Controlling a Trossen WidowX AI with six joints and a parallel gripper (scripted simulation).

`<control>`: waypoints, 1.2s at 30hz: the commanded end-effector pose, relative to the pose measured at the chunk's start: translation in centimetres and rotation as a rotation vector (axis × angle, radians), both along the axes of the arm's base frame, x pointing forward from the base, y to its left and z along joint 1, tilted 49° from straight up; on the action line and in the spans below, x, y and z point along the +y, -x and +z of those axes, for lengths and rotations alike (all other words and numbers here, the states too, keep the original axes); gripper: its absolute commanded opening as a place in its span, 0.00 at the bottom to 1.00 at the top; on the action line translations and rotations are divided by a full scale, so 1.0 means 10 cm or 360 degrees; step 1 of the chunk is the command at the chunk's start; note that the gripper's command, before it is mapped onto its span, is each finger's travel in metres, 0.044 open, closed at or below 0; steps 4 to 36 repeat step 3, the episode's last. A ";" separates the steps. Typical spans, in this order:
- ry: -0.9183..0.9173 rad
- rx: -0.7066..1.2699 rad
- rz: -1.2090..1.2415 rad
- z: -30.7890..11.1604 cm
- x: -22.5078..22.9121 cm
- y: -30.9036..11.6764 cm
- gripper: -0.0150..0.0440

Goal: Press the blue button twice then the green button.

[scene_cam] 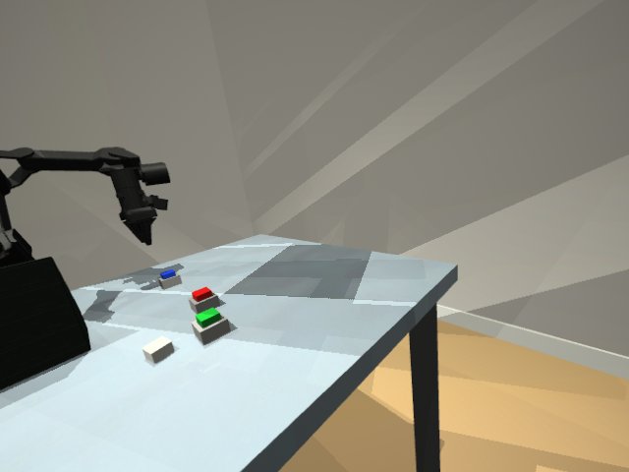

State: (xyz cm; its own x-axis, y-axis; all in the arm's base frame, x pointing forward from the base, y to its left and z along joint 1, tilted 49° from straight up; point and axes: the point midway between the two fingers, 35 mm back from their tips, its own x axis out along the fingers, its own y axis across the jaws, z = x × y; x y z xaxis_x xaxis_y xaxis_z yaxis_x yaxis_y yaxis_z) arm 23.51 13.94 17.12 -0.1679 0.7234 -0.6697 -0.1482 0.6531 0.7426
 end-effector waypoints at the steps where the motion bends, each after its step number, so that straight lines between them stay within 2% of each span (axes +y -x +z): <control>1: -0.0010 0.0033 -0.0017 0.08 0.04 0.13 0.93; 36: -0.0010 0.0033 -0.0017 0.08 0.04 0.13 0.93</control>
